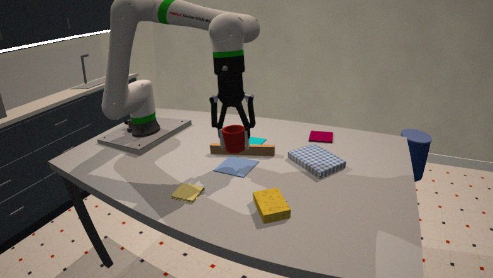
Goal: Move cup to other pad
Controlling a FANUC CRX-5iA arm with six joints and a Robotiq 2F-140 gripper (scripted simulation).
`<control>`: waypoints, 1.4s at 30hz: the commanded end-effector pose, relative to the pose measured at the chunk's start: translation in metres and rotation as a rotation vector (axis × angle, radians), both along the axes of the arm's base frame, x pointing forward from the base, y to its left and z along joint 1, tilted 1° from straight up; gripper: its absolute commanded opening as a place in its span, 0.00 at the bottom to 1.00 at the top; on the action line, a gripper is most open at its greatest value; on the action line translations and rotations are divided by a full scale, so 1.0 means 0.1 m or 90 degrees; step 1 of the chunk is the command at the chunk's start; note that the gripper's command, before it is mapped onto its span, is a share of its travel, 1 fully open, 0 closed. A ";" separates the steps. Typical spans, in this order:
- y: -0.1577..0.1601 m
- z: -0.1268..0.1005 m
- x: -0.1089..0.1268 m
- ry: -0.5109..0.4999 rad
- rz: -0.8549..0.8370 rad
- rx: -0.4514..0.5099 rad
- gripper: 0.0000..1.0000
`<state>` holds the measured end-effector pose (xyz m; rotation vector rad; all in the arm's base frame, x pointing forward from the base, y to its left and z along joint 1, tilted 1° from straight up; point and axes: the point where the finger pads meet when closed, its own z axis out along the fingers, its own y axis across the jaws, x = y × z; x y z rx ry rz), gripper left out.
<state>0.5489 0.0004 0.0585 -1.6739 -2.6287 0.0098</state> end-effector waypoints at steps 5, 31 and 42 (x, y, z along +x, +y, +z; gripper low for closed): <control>0.05 0.00 -0.02 0.000 0.000 0.000 0.49; 0.81 0.02 -0.38 0.000 0.000 0.000 0.49; 1.23 0.03 -0.57 0.000 0.000 0.000 0.49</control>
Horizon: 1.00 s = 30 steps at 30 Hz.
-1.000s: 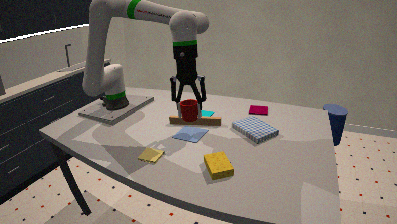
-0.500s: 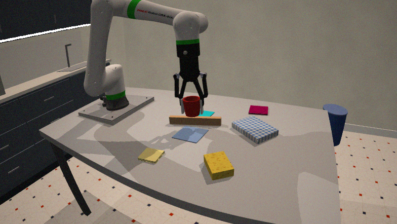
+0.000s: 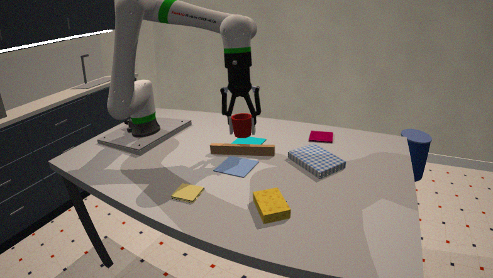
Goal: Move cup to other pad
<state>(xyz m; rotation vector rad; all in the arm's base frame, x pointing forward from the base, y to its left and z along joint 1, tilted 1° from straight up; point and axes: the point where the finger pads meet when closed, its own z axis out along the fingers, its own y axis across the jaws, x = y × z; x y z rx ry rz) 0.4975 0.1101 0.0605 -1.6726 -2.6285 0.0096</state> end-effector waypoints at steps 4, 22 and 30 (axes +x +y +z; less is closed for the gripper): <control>0.27 0.01 -0.12 -0.001 0.000 0.000 0.49; 0.56 0.01 -0.26 -0.001 0.000 0.000 0.49; 0.57 0.01 -0.26 -0.001 0.000 0.000 0.49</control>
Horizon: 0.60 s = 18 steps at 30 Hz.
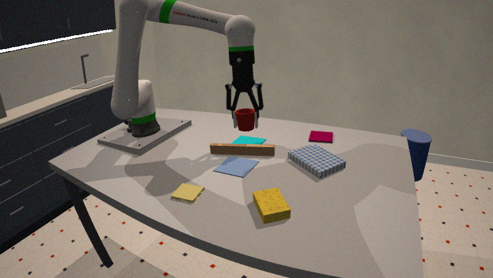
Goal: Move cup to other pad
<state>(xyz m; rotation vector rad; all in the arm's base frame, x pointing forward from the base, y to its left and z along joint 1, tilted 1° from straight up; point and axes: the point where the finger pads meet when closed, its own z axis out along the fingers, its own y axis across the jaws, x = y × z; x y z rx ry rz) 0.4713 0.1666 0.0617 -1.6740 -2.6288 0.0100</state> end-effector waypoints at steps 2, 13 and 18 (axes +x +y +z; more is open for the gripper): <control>0.00 0.00 0.00 0.000 0.000 0.000 0.49; 0.00 -0.03 0.00 0.000 0.000 0.000 0.49; 0.00 -0.12 0.00 0.000 0.000 0.000 0.49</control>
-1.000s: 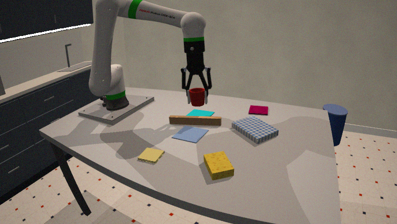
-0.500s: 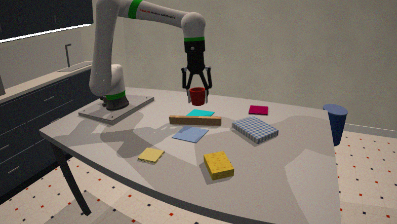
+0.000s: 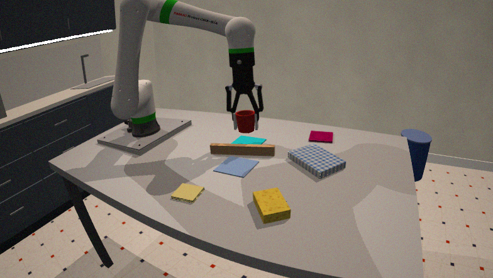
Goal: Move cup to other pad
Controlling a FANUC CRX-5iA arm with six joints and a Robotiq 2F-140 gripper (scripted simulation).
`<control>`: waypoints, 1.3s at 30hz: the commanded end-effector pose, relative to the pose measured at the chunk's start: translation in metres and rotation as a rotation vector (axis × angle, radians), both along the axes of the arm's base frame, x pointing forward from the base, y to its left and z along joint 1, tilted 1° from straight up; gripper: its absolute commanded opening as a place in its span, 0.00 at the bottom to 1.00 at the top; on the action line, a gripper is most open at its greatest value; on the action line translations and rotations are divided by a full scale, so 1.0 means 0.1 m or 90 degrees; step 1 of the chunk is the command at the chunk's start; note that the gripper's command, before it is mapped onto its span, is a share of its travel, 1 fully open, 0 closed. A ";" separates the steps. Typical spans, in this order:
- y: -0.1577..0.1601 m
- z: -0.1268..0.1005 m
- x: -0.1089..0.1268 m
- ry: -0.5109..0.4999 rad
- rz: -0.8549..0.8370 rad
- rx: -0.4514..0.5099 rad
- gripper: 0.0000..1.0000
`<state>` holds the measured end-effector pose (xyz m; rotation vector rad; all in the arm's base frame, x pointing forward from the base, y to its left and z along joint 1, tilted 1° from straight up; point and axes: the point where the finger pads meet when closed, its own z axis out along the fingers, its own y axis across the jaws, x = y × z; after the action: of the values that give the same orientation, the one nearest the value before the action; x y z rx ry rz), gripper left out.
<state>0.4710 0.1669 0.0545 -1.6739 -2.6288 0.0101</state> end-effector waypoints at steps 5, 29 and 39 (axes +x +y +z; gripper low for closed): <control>0.00 -0.16 0.00 0.000 0.000 0.000 0.49; 0.01 -0.39 -0.01 0.000 0.000 0.000 0.49; 0.01 -0.41 -0.01 0.000 0.000 0.000 0.49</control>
<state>0.4698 0.1677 0.0139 -1.6739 -2.6288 0.0100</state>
